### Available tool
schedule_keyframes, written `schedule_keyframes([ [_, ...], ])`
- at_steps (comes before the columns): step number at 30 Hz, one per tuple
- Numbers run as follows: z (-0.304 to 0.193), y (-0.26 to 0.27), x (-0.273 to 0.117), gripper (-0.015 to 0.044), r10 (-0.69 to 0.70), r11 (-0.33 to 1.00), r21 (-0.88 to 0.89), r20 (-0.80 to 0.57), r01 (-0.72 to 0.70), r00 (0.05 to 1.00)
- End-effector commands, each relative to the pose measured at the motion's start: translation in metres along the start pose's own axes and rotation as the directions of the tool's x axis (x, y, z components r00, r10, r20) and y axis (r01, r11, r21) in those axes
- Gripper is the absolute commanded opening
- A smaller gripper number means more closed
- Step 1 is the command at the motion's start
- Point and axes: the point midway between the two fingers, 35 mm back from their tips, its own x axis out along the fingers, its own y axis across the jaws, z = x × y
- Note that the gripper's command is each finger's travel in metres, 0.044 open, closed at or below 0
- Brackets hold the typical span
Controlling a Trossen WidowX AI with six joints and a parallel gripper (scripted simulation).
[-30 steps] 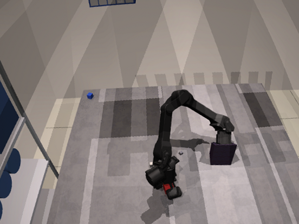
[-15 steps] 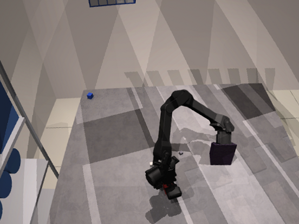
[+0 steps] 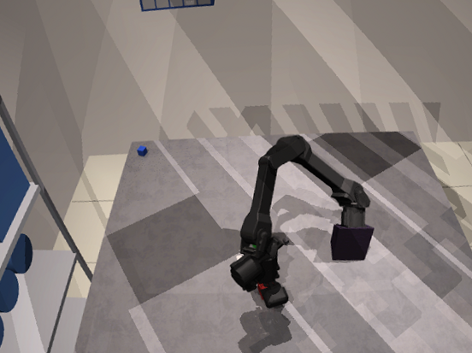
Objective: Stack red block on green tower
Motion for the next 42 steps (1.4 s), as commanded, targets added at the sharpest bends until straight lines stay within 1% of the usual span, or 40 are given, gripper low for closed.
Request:
schedule_keyframes([
  [1, 0.001, 0.0, -0.025, 0.0, 0.007, 1.0, 0.008, 0.007, -0.007, 1.0],
  [12, 0.001, 0.0, -0.079, 0.0, 0.009, 1.0, 0.008, 0.007, -0.009, 1.0],
  [22, 0.002, 0.0, -0.08, 0.0, 0.009, 1.0, 0.007, 0.007, -0.009, 1.0],
  [42, -0.011, -0.113, -0.085, 0.0, 0.018, 1.0, -0.004, 0.012, -0.018, 1.0],
])
